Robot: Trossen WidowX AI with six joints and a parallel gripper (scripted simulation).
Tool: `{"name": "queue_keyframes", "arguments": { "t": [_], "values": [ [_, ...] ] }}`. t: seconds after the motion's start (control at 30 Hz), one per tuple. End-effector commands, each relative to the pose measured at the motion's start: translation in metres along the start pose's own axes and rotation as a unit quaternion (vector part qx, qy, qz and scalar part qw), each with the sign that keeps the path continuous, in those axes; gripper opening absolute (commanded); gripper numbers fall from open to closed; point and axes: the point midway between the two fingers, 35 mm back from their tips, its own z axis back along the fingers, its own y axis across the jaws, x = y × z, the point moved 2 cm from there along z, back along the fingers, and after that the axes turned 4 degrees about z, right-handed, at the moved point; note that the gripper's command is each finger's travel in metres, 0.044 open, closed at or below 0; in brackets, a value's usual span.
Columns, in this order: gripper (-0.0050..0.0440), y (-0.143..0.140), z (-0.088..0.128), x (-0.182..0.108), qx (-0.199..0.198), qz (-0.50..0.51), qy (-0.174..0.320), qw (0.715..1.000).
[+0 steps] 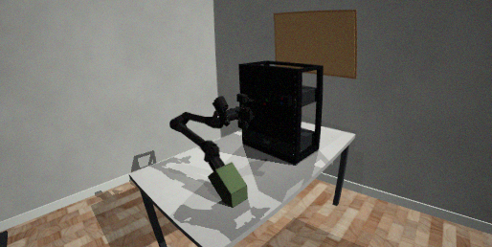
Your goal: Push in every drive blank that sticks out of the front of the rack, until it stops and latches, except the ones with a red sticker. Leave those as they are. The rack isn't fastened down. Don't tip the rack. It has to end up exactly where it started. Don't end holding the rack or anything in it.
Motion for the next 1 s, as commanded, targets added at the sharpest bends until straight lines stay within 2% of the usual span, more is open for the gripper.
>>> {"name": "queue_keyframes", "arguments": {
  "t": [0.0, 0.2, 0.27, 0.77, 0.97],
  "values": [
    [0.044, 0.004, -0.009, -0.006, 0.002, 0.004, 0.002, 1.0],
    [0.044, 0.003, -0.029, -0.018, 0.002, 0.004, 0.002, 1.0],
    [0.044, 0.003, -0.029, -0.018, 0.002, 0.004, 0.002, 1.0],
    [0.044, 0.002, -0.095, -0.056, 0.002, 0.004, 0.002, 1.0],
    [0.044, 0.002, -0.107, -0.063, 0.002, 0.004, 0.002, 1.0]
  ]
}}
